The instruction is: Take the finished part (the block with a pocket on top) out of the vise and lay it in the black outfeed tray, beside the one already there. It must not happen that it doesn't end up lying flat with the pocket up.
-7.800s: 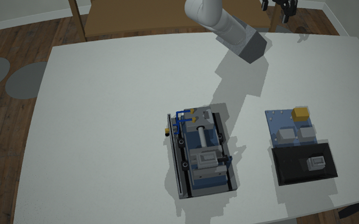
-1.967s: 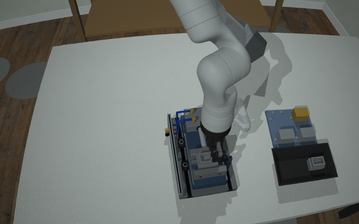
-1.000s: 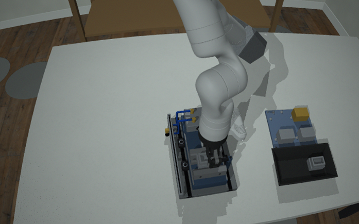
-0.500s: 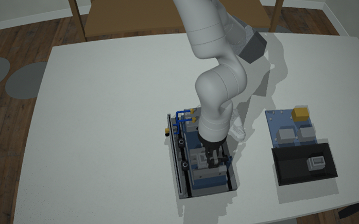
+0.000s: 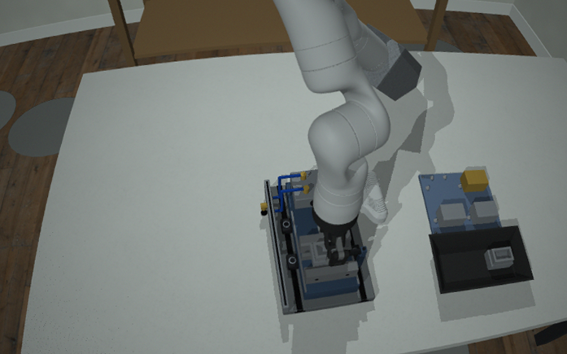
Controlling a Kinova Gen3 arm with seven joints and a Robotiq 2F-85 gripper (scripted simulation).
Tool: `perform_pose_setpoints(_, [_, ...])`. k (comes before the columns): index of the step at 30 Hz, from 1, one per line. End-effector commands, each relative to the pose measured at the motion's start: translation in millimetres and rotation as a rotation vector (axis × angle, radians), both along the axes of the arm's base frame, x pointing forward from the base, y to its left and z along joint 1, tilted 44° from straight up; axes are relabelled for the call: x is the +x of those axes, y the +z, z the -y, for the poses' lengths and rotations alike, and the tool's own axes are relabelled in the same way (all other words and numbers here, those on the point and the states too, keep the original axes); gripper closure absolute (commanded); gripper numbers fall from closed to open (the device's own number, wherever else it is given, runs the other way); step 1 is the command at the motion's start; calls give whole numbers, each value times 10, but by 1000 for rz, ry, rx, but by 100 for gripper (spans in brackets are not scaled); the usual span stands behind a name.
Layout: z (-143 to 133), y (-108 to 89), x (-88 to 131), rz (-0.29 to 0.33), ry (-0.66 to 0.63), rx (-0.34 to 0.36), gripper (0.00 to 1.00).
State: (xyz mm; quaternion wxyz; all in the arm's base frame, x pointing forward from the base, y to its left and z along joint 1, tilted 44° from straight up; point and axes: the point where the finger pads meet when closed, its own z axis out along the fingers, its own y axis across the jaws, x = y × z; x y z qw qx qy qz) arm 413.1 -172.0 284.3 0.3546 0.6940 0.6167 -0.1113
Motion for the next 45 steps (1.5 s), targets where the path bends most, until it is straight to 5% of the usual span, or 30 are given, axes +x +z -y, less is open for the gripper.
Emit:
perform_pose_setpoints(1, [-4, 2, 3, 0, 1, 0, 33])
perform_pose_setpoints(45, [39, -47, 22, 0, 1, 0, 33])
